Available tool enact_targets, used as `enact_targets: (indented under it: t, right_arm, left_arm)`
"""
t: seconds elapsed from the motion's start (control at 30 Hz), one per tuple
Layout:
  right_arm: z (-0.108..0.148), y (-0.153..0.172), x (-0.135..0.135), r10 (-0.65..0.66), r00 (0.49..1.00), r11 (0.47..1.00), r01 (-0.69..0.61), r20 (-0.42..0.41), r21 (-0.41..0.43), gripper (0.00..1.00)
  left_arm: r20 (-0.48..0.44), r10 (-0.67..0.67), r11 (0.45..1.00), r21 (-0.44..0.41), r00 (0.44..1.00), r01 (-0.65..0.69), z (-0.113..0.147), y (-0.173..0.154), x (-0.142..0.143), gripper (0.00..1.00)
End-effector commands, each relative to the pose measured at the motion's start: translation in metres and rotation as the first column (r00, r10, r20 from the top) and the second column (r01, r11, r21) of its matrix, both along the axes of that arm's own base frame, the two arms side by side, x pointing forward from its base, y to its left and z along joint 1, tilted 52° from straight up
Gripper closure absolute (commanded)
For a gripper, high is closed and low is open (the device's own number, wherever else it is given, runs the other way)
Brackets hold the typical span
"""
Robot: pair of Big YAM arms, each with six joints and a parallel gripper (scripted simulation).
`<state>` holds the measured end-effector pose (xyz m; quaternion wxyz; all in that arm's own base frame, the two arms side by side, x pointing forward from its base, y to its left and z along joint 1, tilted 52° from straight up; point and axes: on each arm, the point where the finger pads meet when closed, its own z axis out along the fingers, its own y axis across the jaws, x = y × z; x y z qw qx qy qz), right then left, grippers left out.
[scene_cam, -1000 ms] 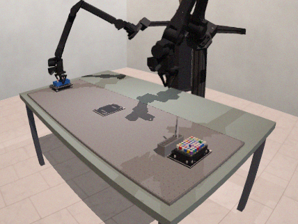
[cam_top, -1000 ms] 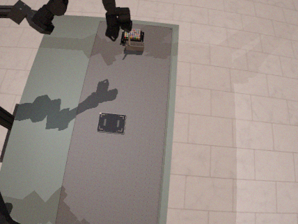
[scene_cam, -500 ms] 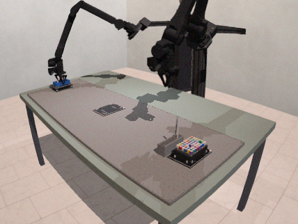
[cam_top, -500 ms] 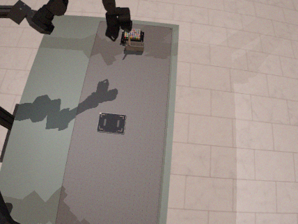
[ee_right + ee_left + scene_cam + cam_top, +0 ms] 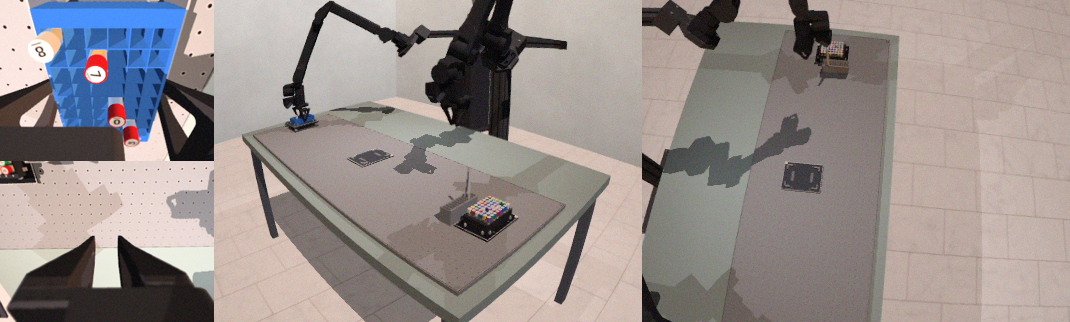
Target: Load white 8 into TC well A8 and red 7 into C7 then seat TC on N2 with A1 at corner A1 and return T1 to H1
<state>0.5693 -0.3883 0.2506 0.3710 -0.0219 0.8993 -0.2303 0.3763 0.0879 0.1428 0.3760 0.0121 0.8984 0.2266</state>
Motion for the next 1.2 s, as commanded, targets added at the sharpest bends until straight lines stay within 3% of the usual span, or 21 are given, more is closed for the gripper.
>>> enact_targets:
  t: [0.0, 0.03, 0.2, 0.67, 0.7, 1.17]
  right_arm:
    - [0.014, -0.004, 0.012, -0.003, 1.0, 1.0, 0.004, 0.031, -0.012, 1.0]
    - [0.026, -0.002, 0.01, -0.003, 0.999, 1.0, 0.004, 0.046, -0.022, 1.0]
    - [0.015, -0.004, 0.013, -0.002, 0.999, 1.0, 0.003, 0.035, -0.014, 1.0]
    - [0.019, -0.003, 0.013, -0.002, 0.999, 1.0, 0.003, 0.039, -0.017, 1.0]
    - [0.019, -0.003, 0.013, -0.002, 0.999, 1.0, 0.003, 0.039, -0.017, 0.0]
    - [0.018, -0.003, 0.013, -0.002, 0.999, 1.0, 0.002, 0.038, -0.017, 0.0]
  left_arm:
    - [0.017, 0.006, 1.0, -0.002, 1.0, -0.006, 0.006, 0.001, 0.003, 0.77]
    - [0.017, 0.006, 1.0, -0.002, 1.0, -0.006, 0.006, 0.001, 0.003, 0.77]
    - [0.017, 0.006, 1.0, -0.002, 1.0, -0.006, 0.006, 0.001, 0.003, 0.77]
    - [0.017, 0.006, 1.0, -0.002, 1.0, -0.006, 0.006, 0.001, 0.003, 0.77]
    - [0.017, 0.006, 1.0, -0.002, 1.0, -0.006, 0.006, 0.001, 0.003, 0.77]
    - [0.017, 0.006, 1.0, -0.002, 1.0, -0.006, 0.006, 0.001, 0.003, 0.77]
